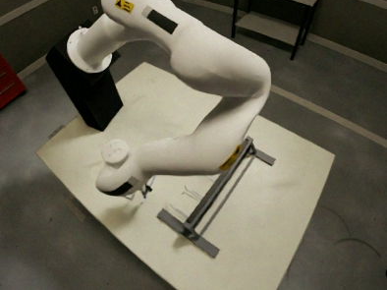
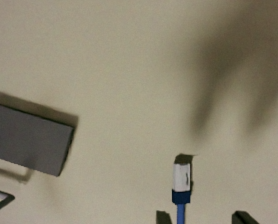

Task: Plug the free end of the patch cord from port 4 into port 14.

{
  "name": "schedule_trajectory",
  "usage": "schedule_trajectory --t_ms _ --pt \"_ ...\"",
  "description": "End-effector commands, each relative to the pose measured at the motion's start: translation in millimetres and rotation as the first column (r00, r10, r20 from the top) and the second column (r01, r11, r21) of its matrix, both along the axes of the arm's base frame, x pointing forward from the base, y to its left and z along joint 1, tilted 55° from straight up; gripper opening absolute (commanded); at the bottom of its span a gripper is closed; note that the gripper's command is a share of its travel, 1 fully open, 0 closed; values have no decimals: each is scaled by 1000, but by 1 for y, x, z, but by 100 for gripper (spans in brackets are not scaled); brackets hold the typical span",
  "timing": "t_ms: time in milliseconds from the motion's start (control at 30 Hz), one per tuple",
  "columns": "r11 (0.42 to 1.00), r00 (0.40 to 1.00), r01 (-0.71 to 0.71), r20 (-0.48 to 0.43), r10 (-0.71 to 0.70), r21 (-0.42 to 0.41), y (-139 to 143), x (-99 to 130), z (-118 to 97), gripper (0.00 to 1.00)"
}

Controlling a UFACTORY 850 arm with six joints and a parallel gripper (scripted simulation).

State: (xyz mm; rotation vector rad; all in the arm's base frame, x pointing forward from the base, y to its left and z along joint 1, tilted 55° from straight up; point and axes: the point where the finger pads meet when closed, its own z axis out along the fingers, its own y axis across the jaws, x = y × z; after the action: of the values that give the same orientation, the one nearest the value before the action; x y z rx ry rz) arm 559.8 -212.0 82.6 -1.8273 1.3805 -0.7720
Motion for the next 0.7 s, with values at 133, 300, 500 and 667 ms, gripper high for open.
schedule_trajectory --t_ms 133,300,500,667 --pt "1000 1000 1 0 -1 0 1 7 -5 39" --pt "1000 1000 1 0 -1 0 3 12 -9 39" --pt "1000 1000 1 0 -1 0 4 20 -14 39" --pt "1000 1000 1 0 -1 0 6 28 -20 39"
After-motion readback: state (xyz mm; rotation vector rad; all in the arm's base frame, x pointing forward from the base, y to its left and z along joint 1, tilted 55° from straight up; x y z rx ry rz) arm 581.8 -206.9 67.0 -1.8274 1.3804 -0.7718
